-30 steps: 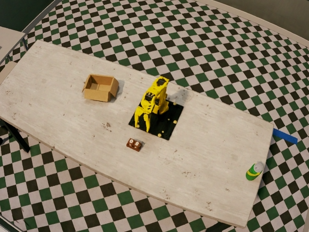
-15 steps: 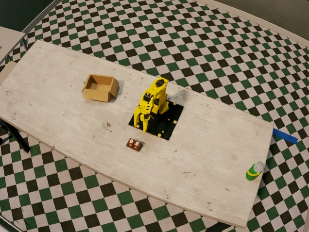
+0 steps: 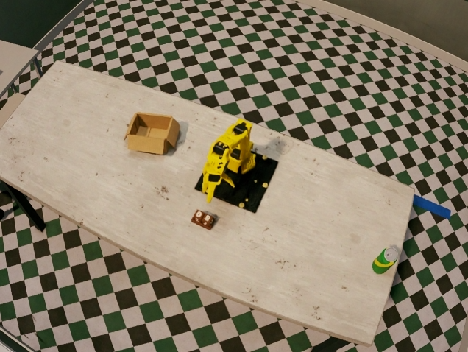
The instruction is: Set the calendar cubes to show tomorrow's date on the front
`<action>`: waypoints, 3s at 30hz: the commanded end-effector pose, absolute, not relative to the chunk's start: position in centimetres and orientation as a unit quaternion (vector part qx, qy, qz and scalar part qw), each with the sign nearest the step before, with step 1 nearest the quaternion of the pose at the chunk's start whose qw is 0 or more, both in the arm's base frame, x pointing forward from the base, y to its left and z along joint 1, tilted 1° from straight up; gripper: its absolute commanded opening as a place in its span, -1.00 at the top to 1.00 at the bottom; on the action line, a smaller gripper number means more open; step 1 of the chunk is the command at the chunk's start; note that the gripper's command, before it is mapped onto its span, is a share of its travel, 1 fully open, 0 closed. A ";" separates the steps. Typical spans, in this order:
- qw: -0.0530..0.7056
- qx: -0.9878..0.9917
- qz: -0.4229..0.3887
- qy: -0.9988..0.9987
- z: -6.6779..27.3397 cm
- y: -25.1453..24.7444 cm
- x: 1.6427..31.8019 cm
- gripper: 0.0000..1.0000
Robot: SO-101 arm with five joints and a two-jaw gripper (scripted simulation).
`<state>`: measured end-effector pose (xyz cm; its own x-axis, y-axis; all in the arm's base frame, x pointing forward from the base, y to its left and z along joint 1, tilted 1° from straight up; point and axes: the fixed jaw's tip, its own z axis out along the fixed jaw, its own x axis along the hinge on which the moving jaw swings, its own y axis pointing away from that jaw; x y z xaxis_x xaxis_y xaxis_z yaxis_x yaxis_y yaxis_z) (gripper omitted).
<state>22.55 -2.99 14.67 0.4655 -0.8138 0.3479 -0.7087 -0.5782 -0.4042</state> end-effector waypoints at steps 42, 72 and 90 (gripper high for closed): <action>0.120 -0.688 -0.160 0.697 13.9 -3.6 22.9 0.30; -0.006 -0.692 0.008 0.722 5.2 -3.8 22.2 0.30; -0.006 -0.692 0.008 0.722 5.2 -3.8 22.3 0.30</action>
